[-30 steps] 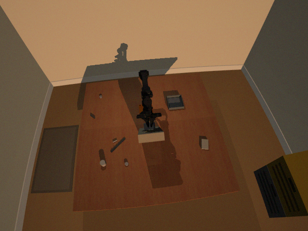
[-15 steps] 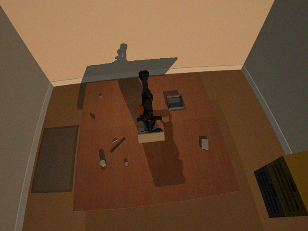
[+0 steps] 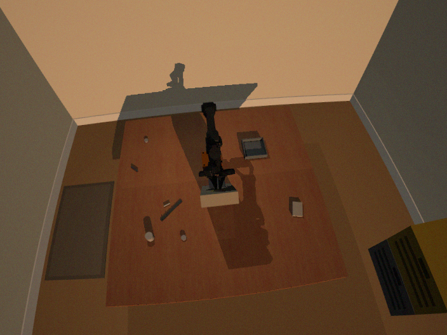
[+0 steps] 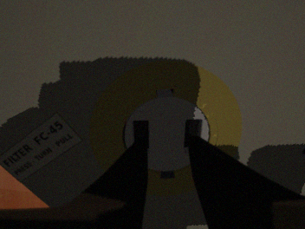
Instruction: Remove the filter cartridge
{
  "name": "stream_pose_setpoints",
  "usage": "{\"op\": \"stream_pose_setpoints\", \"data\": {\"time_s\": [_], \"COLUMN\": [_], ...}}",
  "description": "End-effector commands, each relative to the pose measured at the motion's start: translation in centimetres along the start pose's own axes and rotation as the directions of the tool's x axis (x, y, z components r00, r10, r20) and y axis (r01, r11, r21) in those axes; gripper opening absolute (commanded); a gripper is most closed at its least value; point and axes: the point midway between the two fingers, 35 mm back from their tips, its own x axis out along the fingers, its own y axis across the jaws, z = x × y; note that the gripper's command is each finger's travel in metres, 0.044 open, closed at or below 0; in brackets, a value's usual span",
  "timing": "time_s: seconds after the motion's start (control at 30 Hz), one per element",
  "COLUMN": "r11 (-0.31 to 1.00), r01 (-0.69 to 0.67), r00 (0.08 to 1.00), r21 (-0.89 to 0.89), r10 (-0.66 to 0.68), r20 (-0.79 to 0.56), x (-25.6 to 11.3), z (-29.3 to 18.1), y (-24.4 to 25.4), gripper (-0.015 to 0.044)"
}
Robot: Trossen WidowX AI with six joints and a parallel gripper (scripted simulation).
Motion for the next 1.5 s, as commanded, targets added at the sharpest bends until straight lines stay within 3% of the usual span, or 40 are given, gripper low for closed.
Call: {"op": "stream_pose_setpoints", "data": {"time_s": [0.0, 1.47], "r11": [1.0, 1.0], "r01": [-0.002, -0.002], "r00": [1.0, 1.0], "r21": [0.005, 0.005], "r10": [0.002, 0.002], "r20": [-0.002, -0.001], "x": [0.06, 0.75], "z": [0.01, 0.02], "y": [0.06, 0.05], "gripper": [0.0104, 0.0104]}}
